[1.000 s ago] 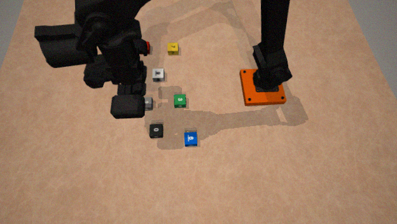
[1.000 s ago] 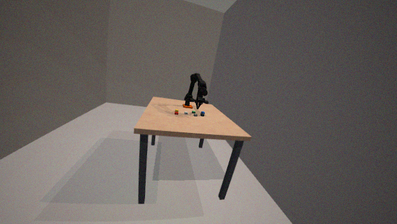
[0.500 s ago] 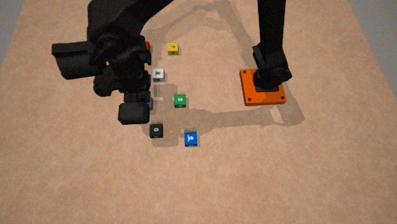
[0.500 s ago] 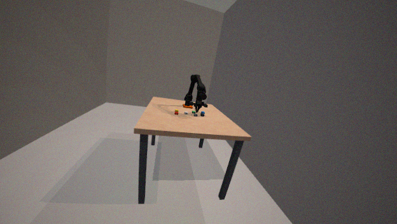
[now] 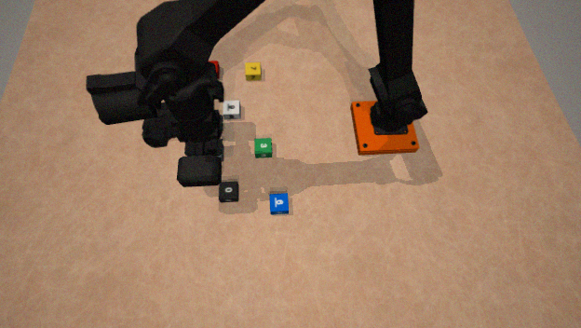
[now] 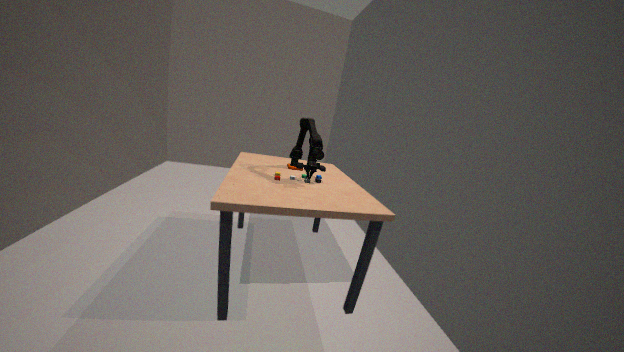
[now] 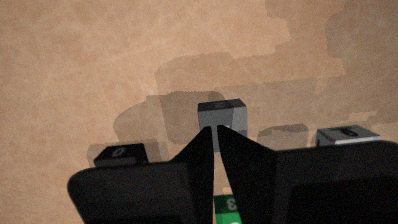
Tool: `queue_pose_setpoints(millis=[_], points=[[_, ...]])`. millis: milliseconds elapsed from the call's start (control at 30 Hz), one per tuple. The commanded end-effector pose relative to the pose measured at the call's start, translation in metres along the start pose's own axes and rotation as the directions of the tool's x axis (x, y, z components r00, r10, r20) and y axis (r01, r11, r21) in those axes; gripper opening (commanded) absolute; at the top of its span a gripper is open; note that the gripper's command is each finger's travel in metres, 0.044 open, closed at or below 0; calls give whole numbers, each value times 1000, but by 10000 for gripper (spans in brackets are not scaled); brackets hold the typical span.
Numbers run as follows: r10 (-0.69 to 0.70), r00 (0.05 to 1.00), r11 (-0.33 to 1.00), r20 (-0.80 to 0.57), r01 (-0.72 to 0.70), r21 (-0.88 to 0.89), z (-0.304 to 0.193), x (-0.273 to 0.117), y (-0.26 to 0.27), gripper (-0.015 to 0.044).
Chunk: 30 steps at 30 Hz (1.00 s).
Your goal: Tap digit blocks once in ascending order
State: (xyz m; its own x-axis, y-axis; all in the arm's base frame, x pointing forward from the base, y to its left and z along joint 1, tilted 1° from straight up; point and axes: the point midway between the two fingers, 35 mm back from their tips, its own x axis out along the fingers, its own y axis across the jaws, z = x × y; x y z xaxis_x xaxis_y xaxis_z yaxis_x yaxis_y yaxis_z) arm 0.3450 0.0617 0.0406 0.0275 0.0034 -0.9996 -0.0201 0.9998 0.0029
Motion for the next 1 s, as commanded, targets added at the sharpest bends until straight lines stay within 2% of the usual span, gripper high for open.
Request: queue_pose_setpoints(millis=[0, 100, 333, 533, 733, 967], points=[[-2, 1000, 1000, -3, 2, -4, -1, 3, 0, 20], [-2, 1000, 1000, -2, 2, -4, -1, -24, 0, 20], [-2, 1000, 1000, -2, 2, -4, 0, -36, 0, 20], [-2, 1000, 1000, -2, 2, -4, 0, -106, 0, 20], [-2, 1000, 1000, -3, 2, -4, -7, -109, -1, 20], [-3, 1000, 1000, -10, 3, -4, -80, -109, -9, 20]])
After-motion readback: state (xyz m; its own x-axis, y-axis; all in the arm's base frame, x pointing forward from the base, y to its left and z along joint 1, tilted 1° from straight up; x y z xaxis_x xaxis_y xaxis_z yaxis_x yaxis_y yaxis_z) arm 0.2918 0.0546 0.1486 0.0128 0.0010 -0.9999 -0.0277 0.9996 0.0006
